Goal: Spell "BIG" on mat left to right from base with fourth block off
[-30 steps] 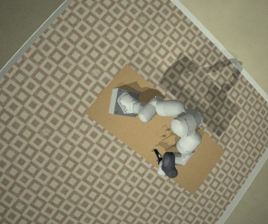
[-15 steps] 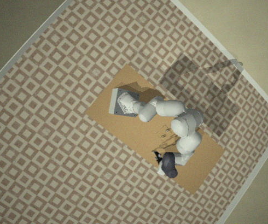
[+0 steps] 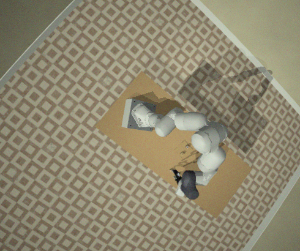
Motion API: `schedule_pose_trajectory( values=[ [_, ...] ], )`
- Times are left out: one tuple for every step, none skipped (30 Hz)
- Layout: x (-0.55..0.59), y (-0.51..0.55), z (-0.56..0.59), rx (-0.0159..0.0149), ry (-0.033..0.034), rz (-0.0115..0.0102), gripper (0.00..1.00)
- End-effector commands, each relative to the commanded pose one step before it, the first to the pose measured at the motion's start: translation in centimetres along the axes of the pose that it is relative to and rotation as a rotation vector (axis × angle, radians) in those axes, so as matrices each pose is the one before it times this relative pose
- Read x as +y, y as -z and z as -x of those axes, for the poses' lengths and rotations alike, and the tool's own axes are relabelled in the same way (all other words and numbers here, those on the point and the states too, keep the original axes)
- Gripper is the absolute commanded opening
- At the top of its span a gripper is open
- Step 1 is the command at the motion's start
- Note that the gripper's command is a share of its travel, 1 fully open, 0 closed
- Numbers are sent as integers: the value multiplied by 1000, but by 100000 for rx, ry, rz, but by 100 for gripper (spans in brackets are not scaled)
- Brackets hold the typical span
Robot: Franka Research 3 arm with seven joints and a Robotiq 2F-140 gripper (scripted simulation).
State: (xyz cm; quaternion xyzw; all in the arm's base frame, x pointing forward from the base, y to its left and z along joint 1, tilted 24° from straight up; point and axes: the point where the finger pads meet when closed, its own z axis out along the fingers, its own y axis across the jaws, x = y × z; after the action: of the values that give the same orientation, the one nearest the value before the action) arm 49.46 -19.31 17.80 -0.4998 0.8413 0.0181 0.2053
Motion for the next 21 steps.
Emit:
schedule_pose_trajectory(
  values=[
    [-92,0,-83,-75,-1309,-182,37],
    [0,-2,0,0,0,0,37],
    [0,-5,0,0,0,1,37],
    [0,-10,0,-1,0,1,37],
    [0,-16,0,-1,-1,2,37],
    [0,-23,0,-2,-1,3,37],
    [0,-31,0,-2,-1,4,37],
    [0,0,0,0,0,0,37],
    [0,0,0,0,0,0,37],
    [0,-39,0,-2,-1,5,37],
    [-1,-49,0,-2,-2,6,37],
    [-1,-58,0,-2,-2,6,37],
    [-1,-68,-1,-2,-2,6,37],
    [-1,-78,-1,-1,-3,6,37],
    [-2,-88,-2,1,-3,5,37],
    [-1,-98,0,-4,-1,4,37],
    [-1,-108,0,-3,0,2,37],
    [-2,-117,-1,0,0,0,37],
    [-2,-126,-2,4,0,-4,37],
    [-2,-132,0,-2,0,2,37],
    [-2,-138,0,-3,0,3,37]
  ],
)
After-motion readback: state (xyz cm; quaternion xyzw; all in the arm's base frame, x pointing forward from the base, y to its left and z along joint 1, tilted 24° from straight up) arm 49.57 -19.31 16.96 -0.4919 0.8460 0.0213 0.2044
